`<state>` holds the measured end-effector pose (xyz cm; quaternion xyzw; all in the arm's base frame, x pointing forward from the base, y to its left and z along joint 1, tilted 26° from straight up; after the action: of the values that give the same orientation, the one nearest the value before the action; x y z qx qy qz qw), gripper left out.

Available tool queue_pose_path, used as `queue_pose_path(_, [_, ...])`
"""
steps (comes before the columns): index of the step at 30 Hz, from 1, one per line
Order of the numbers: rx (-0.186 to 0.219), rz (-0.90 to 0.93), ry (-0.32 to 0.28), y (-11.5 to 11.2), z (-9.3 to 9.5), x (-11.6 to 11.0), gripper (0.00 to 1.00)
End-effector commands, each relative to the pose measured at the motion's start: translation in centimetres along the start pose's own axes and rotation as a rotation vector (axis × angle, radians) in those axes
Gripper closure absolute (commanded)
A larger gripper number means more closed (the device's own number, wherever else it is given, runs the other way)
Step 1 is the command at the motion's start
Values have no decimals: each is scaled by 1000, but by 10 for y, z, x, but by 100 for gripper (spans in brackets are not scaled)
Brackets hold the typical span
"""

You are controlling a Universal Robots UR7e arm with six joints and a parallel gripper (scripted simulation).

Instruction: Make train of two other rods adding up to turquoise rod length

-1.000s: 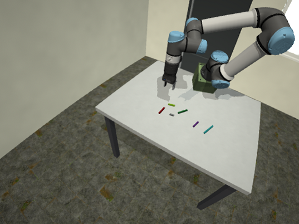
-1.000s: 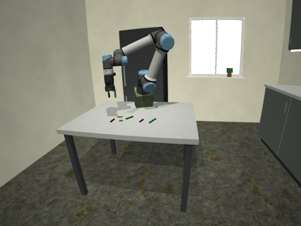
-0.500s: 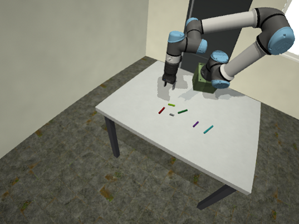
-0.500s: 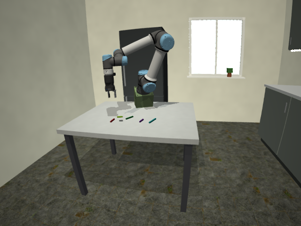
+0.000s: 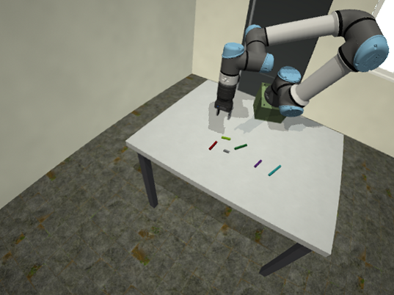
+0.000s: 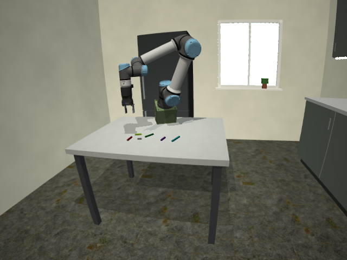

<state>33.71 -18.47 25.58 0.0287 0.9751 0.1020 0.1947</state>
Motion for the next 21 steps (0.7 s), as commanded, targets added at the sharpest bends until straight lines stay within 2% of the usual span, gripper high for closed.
queue_pose_path(1, [1, -94, 2, 4, 6, -1, 0])
queue_pose_path(7, [2, -268, 7, 12, 16, -3, 0])
queue_pose_path(9, [2, -268, 7, 12, 16, -3, 0])
queue_pose_path(21, [1, -655, 16, 33, 38, -8, 0])
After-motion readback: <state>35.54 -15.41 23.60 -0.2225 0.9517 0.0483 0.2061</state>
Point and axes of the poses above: the point where the finger pads meet when closed, its own z axis out along the fingers, its own y axis across the jaws, x = y × z, the point moved 10 cm from there along -z, back along the fingers, and after that the axes turned 10 degrees about z, right-handed, at the moved point
